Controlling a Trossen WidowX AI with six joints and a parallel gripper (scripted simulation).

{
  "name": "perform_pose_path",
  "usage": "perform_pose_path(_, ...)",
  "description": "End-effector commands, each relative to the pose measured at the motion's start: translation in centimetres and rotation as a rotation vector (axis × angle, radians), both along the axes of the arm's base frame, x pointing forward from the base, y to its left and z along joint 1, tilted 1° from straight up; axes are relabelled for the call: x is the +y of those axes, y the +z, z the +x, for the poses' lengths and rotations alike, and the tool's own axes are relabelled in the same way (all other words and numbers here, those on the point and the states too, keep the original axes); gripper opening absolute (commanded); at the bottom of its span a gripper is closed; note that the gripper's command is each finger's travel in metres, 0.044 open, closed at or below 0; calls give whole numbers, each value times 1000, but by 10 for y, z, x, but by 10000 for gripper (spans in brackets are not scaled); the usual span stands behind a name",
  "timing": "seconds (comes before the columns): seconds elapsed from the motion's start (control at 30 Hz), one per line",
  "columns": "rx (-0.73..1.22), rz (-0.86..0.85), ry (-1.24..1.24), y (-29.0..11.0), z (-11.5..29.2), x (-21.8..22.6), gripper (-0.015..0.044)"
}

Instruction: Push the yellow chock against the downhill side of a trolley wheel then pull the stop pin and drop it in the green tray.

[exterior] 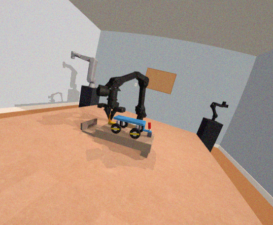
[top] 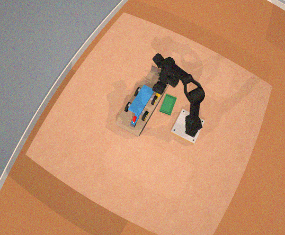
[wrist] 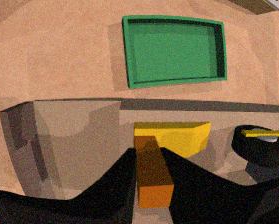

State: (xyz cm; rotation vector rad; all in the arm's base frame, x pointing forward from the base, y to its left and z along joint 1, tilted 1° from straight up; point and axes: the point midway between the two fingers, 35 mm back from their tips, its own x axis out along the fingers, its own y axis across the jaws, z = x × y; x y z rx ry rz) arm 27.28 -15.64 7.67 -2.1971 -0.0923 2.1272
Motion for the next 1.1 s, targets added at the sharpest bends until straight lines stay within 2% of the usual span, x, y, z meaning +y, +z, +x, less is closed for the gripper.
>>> perform_pose_path(0.0,-1,4,-2,0,0,5,0)
perform_pose_path(1.07,-3,0,-1,5,4,27,0)
